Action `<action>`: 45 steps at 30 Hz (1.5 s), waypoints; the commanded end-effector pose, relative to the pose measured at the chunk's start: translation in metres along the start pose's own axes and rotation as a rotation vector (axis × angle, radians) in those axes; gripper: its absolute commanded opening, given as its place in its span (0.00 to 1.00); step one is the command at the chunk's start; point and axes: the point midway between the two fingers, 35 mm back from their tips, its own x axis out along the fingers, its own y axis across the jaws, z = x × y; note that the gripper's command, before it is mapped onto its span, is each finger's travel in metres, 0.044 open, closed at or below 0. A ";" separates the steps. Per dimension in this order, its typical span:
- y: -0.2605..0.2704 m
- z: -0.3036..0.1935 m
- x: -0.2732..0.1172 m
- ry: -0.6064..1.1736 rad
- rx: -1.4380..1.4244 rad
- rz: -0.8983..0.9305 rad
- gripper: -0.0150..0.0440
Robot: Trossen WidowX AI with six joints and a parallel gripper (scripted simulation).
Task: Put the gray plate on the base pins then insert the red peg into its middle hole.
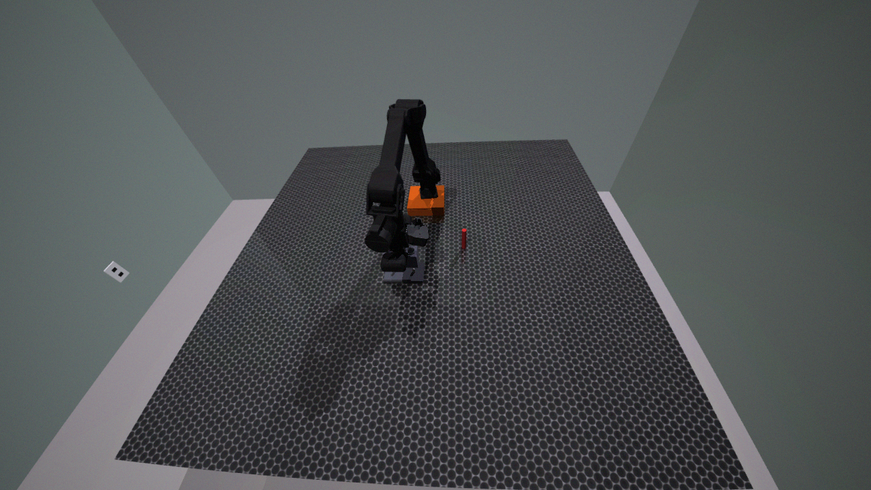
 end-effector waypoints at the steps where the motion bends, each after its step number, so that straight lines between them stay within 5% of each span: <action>1: 0.000 -0.001 0.000 0.003 -0.006 -0.001 0.25; 45: -0.001 -0.001 0.036 0.001 0.000 -0.004 0.30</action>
